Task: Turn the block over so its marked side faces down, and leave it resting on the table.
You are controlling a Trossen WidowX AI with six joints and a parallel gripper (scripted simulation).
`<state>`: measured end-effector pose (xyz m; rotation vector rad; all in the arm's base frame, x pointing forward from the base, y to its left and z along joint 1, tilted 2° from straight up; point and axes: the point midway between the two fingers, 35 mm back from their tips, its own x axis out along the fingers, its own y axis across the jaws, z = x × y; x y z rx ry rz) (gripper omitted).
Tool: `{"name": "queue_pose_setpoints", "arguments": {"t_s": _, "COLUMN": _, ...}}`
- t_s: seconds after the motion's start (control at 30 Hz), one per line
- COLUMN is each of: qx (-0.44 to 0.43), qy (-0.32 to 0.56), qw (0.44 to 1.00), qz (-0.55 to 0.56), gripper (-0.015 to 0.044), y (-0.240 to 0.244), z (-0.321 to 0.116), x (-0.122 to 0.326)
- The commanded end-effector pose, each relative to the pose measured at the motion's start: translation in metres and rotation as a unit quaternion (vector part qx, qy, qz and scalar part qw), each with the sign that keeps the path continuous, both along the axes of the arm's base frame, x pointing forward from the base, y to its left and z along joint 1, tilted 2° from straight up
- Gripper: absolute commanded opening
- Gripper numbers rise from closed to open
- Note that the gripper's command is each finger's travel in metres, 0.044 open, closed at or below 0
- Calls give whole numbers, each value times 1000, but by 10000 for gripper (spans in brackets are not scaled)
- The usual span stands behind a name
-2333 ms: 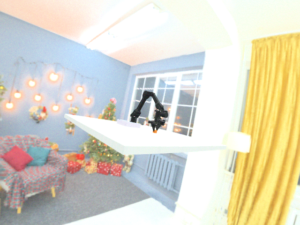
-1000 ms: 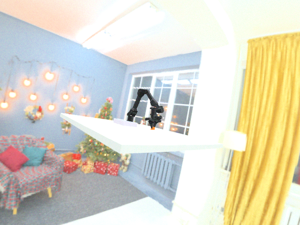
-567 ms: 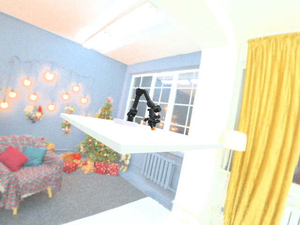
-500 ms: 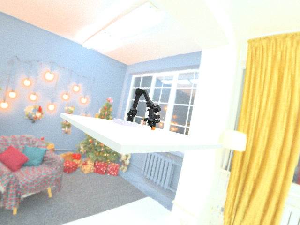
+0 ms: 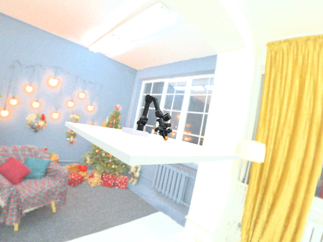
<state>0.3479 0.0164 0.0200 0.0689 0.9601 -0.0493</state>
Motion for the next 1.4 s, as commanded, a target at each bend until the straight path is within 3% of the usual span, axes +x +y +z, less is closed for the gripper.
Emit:
{"name": "queue_pose_setpoints", "arguments": {"t_s": 0.0, "qx": -5, "qy": -18, "qw": 1000, "qz": -3, "gripper": 0, "y": -1, "z": -14, "x": 0}}
{"name": "queue_pose_setpoints", "arguments": {"t_s": 0.97, "qx": -18, "qy": -217, "qw": 976, "qz": -12, "gripper": 0, "y": 0, "z": -28, "x": -12}}
{"name": "queue_pose_setpoints", "arguments": {"t_s": 1.37, "qx": -20, "qy": -235, "qw": 972, "qz": -13, "gripper": 0, "y": -1, "z": -25, "x": -13}}
